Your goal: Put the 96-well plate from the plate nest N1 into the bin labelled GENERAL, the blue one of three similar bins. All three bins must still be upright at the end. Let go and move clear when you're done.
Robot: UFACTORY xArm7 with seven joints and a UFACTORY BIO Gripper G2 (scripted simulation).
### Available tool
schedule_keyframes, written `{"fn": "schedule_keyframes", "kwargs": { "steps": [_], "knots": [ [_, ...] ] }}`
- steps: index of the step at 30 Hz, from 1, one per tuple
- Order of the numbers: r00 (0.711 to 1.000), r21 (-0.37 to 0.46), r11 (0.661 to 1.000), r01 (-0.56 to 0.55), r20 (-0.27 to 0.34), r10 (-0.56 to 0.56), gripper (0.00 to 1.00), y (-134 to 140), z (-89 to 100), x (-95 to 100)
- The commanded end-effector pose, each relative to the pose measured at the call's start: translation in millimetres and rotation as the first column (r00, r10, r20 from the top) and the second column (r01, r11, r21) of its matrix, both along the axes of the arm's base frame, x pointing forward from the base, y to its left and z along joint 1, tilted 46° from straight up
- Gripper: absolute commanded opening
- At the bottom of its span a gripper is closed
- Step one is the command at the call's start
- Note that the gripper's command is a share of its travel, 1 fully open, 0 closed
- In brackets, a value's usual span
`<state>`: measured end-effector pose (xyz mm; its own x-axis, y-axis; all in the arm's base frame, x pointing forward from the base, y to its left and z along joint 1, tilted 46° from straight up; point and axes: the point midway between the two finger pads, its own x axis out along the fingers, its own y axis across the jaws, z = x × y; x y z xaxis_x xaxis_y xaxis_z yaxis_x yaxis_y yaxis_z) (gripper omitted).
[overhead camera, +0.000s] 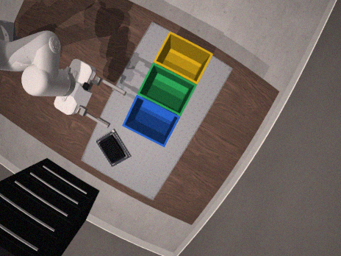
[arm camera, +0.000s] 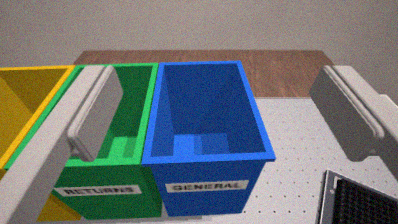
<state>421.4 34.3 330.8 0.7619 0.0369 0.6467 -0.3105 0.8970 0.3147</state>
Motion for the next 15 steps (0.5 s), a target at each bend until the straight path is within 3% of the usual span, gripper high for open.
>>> {"fn": "schedule_keyframes", "kwargs": {
  "steps": [1,12,15],
  "knots": [
    [1.0,0.002,1.0,0.002,0.007,-0.002,0.37,-4.0,-4.4,-3.4],
    [1.0,0.002,1.0,0.002,0.007,-0.002,0.37,-4.0,-4.4,-3.4],
    [0.997,0.058,0.996,0.073,-0.039,-0.07,0.37,-15.2,-10.6,4.3]
  ]
}}
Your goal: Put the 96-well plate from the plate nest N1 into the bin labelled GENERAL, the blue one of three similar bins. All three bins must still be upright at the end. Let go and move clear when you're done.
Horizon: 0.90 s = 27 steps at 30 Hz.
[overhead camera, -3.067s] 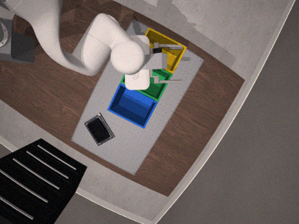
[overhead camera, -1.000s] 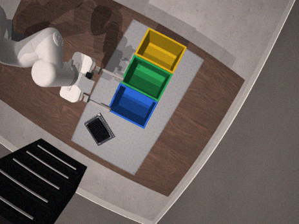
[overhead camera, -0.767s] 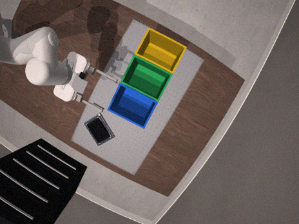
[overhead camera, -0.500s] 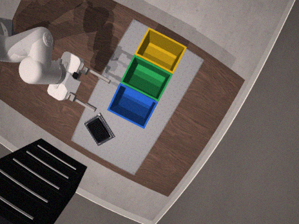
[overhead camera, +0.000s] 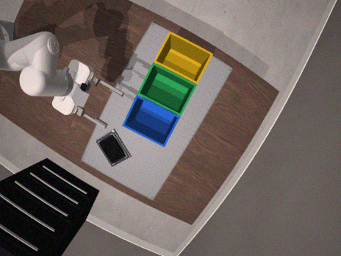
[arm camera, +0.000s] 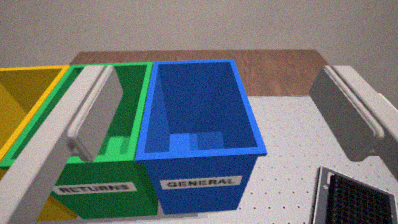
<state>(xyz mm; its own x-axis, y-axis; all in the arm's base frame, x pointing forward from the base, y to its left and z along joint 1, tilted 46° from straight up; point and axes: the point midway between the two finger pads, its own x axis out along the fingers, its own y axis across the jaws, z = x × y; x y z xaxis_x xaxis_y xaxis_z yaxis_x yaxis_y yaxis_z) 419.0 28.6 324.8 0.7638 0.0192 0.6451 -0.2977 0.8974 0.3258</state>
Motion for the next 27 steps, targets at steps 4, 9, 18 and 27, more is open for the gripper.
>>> {"fn": "schedule_keyframes", "kwargs": {
  "steps": [4,9,18,27],
  "knots": [
    [0.984,0.116,0.981,0.155,-0.102,-0.143,0.37,-24.6,-12.9,17.0],
    [0.951,0.193,0.941,0.277,-0.192,-0.241,0.37,-43.3,-23.3,29.8],
    [0.914,0.242,0.897,0.37,-0.264,-0.306,0.37,-69.6,-37.9,47.9],
    [0.914,0.241,0.897,0.371,-0.264,-0.307,0.37,-99.7,-54.5,68.5]
  ]
}}
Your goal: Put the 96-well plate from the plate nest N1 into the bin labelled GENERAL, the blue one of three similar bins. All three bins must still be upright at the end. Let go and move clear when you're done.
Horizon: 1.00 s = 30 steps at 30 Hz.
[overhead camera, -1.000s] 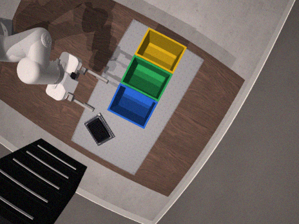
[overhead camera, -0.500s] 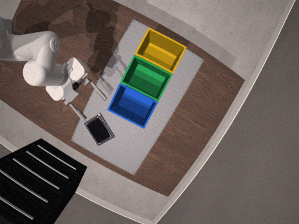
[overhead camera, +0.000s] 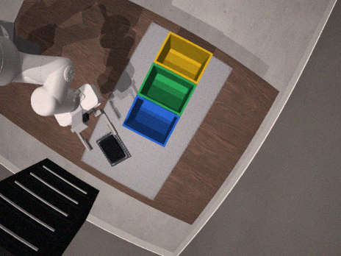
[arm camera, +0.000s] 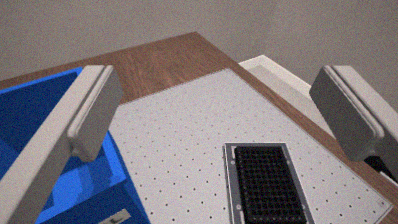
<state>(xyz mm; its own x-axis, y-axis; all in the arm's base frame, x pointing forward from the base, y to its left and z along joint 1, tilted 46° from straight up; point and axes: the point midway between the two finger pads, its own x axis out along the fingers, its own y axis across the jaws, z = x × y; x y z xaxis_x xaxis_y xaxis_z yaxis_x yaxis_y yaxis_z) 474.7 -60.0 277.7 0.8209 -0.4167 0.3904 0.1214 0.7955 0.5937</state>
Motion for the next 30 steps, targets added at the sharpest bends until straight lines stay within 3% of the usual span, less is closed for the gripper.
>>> {"fn": "schedule_keyframes", "kwargs": {
  "steps": [1,26,30],
  "knots": [
    [1.0,0.004,1.0,0.005,0.02,-0.005,0.37,-11.1,-7.5,12.8],
    [1.0,0.004,1.0,0.006,0.02,-0.006,0.37,-97.4,-55.0,71.7],
    [1.0,0.004,1.0,0.006,0.02,-0.006,0.37,-97.4,-55.0,71.7]
  ]
}}
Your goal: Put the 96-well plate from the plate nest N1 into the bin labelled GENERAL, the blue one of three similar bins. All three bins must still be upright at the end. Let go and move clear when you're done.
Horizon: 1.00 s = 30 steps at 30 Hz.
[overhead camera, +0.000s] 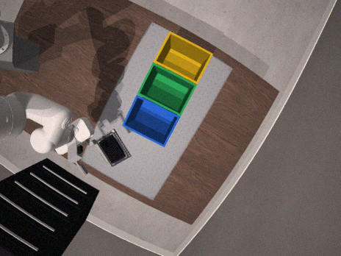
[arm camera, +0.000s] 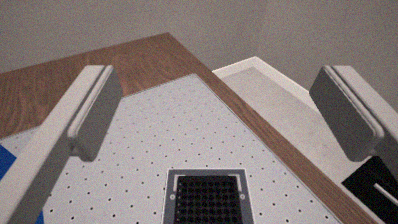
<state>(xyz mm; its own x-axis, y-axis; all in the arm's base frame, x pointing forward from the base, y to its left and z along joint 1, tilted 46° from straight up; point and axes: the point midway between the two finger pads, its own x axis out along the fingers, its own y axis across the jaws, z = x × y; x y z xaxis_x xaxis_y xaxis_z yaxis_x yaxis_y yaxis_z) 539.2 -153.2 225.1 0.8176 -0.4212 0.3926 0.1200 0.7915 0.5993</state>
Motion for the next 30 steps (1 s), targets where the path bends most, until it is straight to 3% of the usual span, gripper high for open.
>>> {"fn": "schedule_keyframes", "kwargs": {
  "steps": [1,14,30],
  "knots": [
    [1.0,-0.003,1.0,0.003,0.014,-0.003,0.37,-4.2,-2.4,7.2],
    [1.0,-0.003,1.0,0.003,0.014,-0.003,0.37,-4.2,-2.4,7.2],
    [1.0,-0.003,1.0,0.003,0.014,-0.003,0.37,6.1,-18.5,20.6]
  ]
}}
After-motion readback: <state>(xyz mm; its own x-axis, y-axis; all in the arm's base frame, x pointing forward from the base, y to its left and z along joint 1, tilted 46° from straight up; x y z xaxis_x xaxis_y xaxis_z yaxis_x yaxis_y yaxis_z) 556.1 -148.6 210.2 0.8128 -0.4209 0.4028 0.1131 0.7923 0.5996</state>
